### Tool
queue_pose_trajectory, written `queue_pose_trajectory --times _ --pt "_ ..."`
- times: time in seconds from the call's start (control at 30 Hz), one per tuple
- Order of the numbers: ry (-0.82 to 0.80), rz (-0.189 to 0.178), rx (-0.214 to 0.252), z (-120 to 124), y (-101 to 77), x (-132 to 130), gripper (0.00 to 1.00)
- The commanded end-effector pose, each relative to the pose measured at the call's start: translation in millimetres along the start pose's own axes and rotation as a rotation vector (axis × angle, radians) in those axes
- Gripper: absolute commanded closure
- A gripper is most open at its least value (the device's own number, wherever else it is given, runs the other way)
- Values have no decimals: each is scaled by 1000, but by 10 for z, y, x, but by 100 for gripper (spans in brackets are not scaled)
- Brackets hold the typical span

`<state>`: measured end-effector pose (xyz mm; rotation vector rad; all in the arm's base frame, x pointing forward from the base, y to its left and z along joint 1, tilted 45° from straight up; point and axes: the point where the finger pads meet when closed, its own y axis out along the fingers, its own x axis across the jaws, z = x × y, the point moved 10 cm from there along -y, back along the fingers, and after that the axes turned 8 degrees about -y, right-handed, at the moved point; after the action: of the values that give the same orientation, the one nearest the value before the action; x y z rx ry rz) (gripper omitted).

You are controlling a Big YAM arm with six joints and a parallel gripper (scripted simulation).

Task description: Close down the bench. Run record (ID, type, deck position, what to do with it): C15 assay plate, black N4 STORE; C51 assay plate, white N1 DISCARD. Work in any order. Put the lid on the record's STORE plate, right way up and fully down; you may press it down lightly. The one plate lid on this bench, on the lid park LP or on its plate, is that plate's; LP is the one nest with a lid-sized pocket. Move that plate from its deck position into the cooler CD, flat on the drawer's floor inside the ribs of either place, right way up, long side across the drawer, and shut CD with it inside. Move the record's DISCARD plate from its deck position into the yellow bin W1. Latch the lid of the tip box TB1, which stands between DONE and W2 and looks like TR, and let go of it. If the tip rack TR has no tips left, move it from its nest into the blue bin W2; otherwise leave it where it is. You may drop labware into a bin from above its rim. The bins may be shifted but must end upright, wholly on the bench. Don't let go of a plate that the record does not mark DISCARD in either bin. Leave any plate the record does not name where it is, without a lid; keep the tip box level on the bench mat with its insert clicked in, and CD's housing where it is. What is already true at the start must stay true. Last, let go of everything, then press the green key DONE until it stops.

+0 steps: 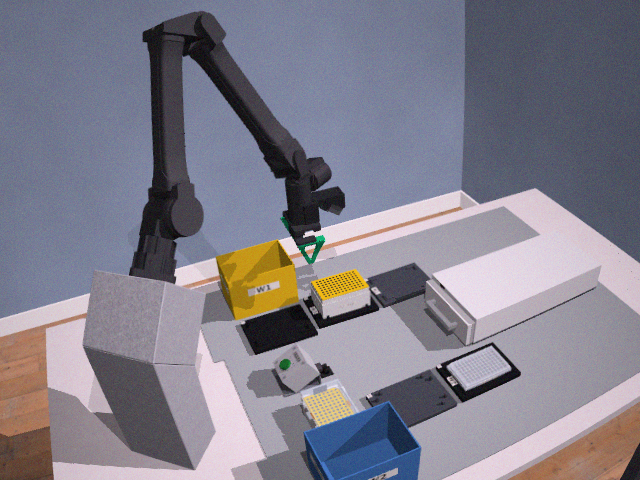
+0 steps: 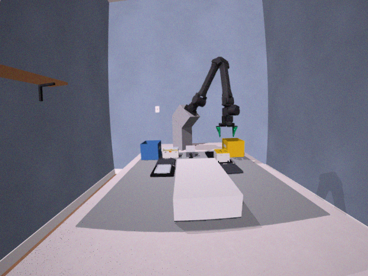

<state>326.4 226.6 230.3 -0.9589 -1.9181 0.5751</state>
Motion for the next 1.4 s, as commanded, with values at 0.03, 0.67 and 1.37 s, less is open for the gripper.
queue_pose_trajectory --times 0.03,0.67,1.37 --pt "-18 11 -7 -164 -9 -55 0" --pt "-19 13 -11 -677 -95 -529 0" --pt "-23 8 17 -637 -39 -550 0"
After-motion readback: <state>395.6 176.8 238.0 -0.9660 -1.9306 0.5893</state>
